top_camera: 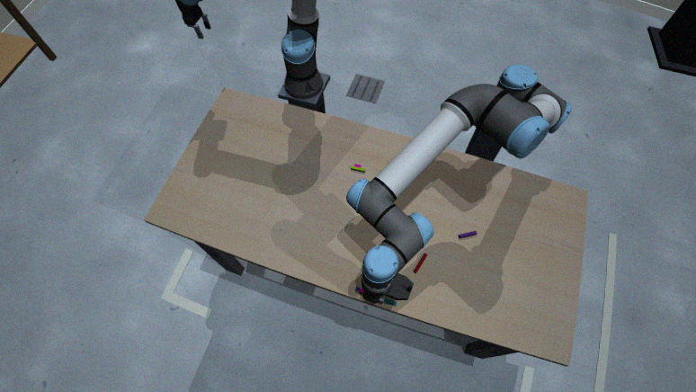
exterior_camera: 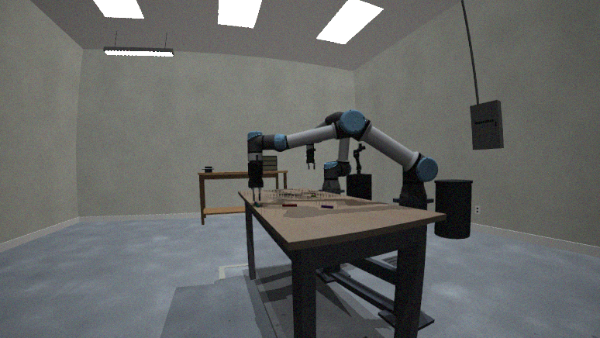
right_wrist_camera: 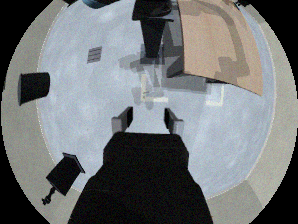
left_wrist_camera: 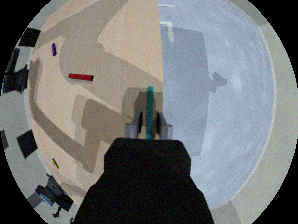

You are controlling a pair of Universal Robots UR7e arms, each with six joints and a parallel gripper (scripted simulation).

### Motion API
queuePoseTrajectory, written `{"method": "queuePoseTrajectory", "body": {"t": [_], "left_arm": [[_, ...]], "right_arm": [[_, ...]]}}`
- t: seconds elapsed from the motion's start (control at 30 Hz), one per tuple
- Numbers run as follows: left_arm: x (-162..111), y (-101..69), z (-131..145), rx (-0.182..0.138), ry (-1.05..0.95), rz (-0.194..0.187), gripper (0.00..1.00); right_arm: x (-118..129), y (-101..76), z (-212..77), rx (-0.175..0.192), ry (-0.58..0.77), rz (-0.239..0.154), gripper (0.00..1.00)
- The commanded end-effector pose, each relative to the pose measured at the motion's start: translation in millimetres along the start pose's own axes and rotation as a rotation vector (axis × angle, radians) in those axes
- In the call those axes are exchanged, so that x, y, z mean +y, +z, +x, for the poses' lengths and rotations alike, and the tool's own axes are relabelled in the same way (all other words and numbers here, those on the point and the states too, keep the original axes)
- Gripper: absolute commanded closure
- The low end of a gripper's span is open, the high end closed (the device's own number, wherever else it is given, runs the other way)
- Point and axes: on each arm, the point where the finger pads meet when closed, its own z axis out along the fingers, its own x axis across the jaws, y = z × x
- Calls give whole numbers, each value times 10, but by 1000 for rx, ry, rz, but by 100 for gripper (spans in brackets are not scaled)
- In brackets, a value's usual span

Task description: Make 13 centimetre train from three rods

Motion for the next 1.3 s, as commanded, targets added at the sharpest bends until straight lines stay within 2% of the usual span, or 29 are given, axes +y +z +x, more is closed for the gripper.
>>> {"method": "queuePoseTrajectory", "body": {"t": [0.0, 0.17, 0.3, 0.63, 0.67, 1.27], "left_arm": [[2, -210, 4, 2, 0, -1, 46], [2, -475, 4, 2, 0, -1, 46], [2, -621, 4, 2, 0, -1, 46], [1, -706, 3, 2, 0, -1, 46], [1, -706, 3, 2, 0, -1, 0], [1, -706, 3, 2, 0, -1, 0]], "right_arm": [[3, -4, 1, 0, 0, -1, 0], [3, -4, 1, 0, 0, -1, 0], [3, -4, 1, 0, 0, -1, 0], [3, -4, 1, 0, 0, -1, 0], [3, -4, 1, 0, 0, -1, 0], [3, -4, 1, 0, 0, -1, 0]]}}
